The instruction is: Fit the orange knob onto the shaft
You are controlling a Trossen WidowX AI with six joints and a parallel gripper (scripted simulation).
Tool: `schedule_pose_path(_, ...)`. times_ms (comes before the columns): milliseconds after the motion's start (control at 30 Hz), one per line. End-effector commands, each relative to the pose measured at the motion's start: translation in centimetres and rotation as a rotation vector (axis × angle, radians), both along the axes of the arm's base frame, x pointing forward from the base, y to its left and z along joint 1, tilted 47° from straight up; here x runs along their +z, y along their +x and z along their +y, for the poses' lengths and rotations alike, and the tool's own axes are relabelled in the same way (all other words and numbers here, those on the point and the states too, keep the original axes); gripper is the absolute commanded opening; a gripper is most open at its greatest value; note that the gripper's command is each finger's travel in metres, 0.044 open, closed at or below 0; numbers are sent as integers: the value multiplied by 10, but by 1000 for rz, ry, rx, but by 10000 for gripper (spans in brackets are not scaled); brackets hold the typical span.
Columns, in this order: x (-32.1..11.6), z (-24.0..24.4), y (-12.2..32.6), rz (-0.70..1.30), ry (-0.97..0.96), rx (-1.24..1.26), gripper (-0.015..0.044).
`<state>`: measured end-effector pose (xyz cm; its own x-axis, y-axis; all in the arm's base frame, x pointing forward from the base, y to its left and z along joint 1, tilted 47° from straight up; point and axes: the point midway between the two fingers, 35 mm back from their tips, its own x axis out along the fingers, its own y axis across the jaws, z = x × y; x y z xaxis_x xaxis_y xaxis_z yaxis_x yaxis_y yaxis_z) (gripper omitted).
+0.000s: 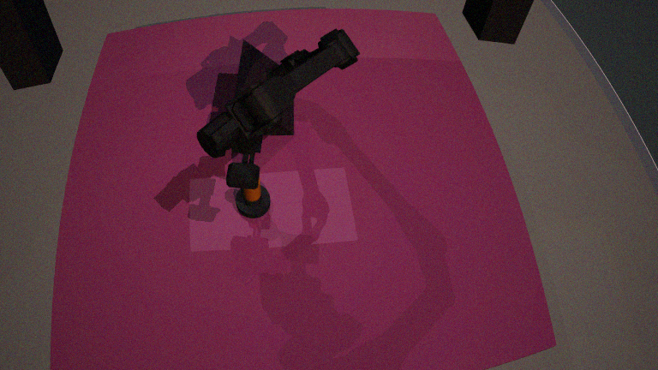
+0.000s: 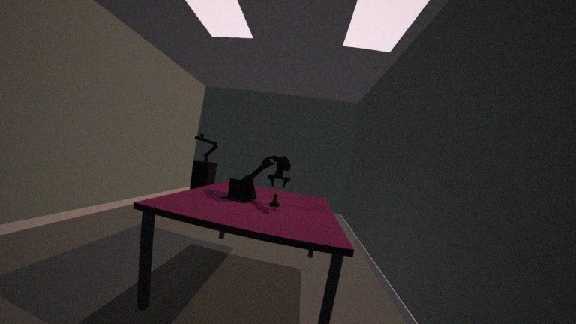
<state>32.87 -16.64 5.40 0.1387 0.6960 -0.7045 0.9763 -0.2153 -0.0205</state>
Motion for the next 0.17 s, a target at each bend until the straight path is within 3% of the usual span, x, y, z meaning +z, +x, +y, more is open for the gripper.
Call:
schedule_pose_path(0, -1, 3, 1, 16, 14, 23, 440)
schedule_pose_path(133, -1, 3, 1, 16, 14, 23, 440)
